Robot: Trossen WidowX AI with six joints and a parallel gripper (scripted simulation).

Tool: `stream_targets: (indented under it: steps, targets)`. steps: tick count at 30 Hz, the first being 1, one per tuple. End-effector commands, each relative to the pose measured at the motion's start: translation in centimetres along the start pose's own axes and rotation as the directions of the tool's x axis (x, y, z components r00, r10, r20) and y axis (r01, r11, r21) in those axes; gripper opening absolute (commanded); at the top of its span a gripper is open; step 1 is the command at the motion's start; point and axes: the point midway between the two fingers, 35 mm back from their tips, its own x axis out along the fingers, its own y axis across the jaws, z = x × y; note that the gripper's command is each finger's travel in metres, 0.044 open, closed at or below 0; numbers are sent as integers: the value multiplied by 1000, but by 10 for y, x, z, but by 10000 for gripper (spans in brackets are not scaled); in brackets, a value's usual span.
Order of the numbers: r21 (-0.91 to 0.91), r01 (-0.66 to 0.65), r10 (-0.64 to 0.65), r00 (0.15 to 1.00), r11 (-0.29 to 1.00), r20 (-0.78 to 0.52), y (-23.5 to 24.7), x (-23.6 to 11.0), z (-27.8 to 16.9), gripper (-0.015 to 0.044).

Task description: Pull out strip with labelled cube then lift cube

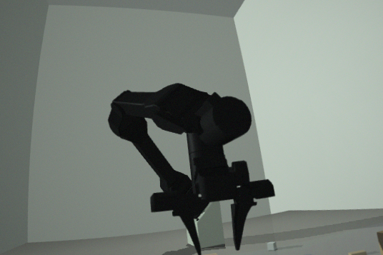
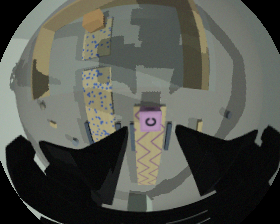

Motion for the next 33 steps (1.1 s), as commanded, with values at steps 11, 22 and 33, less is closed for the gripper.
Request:
stream_targets:
  steps: [11, 22, 33]
  targets:
    - [-5, 5, -5, 1000, 1000, -5, 0, 24, 0, 250]
    - [-5, 6, -6, 1000, 1000, -5, -1, 42, -1, 250]
    - [2, 5, -5, 1000, 1000, -1, -1, 46, 1, 224]
